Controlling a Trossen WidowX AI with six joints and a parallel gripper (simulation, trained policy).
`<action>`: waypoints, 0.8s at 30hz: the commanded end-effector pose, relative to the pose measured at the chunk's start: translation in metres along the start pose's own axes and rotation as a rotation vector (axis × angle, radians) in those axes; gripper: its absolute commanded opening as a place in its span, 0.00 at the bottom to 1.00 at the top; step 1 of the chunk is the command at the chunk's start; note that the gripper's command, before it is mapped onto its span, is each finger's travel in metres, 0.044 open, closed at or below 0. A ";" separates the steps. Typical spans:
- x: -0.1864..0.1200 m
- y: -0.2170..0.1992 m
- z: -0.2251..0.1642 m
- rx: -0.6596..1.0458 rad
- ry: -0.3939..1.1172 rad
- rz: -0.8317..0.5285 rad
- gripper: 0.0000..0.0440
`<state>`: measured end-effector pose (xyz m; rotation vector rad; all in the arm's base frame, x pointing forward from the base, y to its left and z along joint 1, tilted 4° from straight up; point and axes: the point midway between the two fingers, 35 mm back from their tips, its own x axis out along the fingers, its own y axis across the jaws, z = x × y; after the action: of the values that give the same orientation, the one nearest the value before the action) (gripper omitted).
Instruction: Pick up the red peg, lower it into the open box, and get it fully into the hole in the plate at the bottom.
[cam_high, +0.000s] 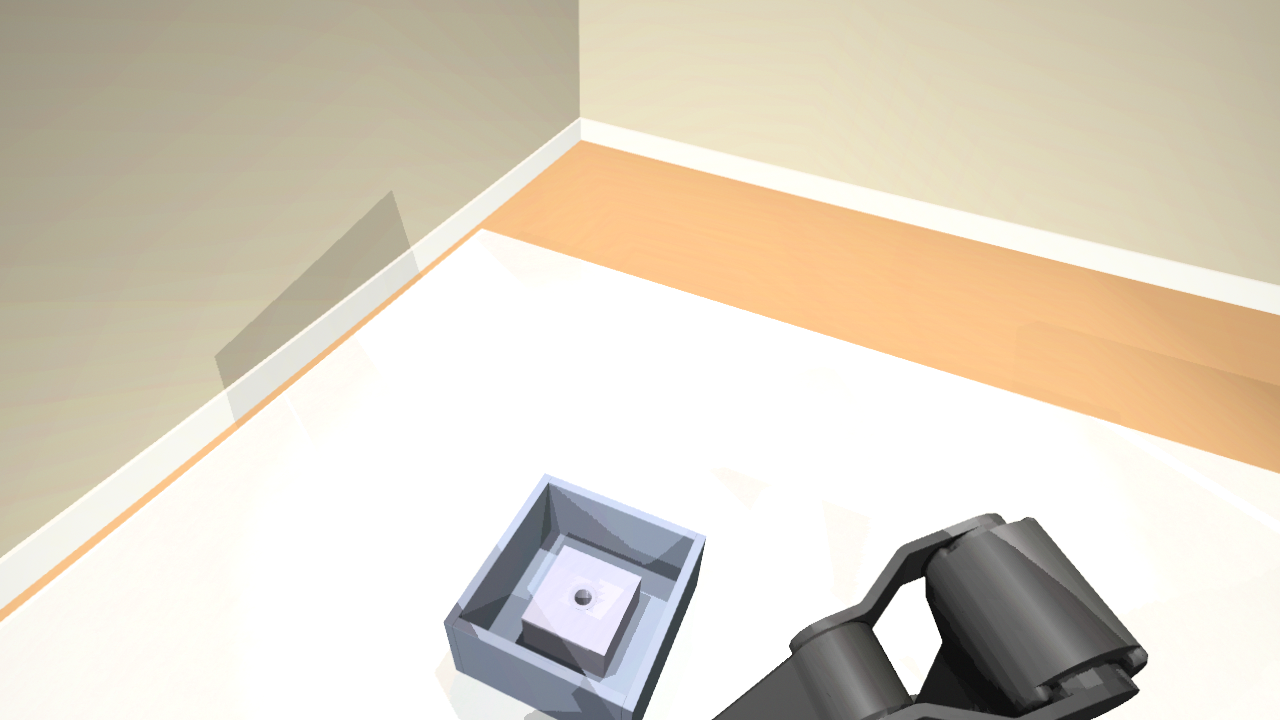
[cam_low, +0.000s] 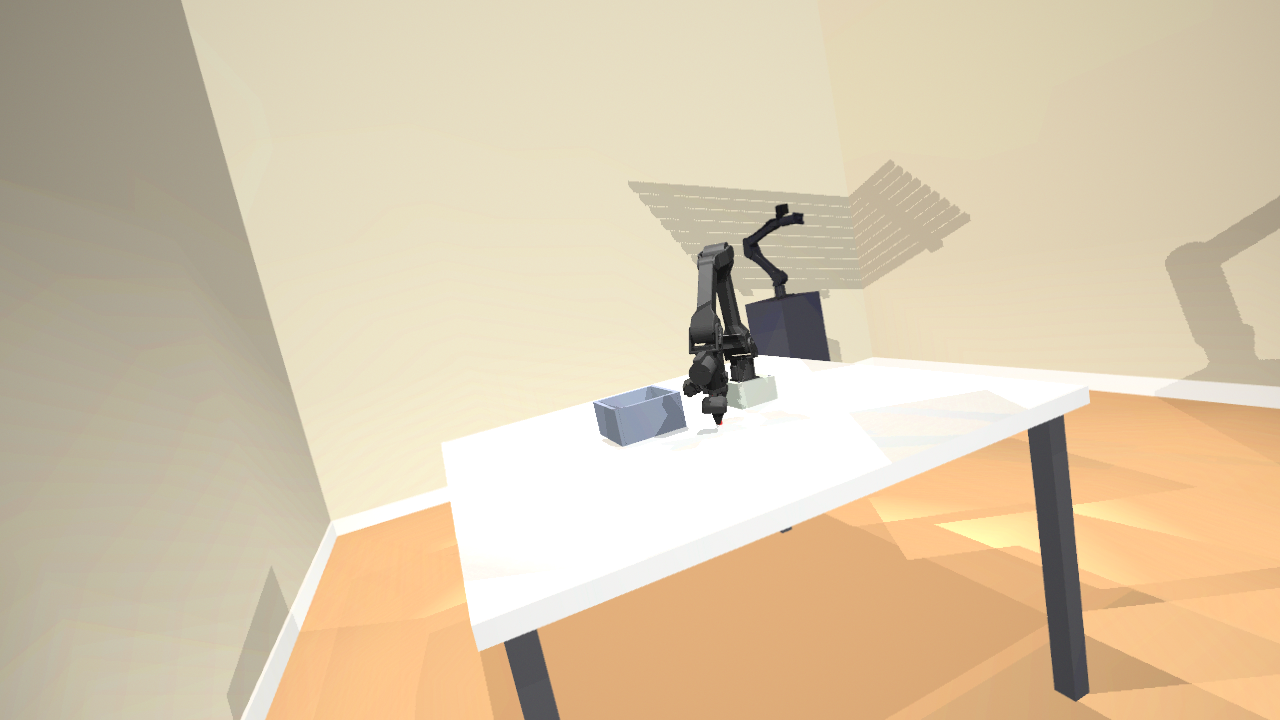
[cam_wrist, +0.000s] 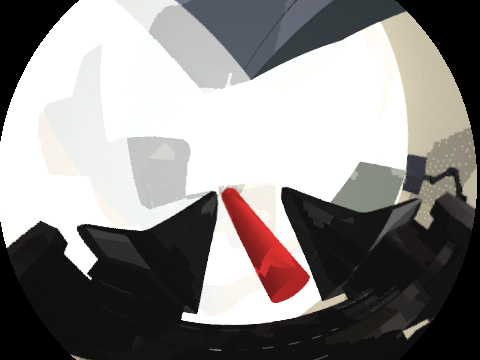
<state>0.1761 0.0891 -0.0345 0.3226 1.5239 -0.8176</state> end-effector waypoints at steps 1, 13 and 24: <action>0.005 0.000 -0.001 -0.002 0.011 -0.009 0.34; -0.011 -0.003 0.016 0.002 -0.036 -0.043 0.00; -0.055 -0.011 0.049 0.035 -0.116 -0.033 0.00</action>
<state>0.2051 0.0682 0.0101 0.2693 1.4393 -0.8716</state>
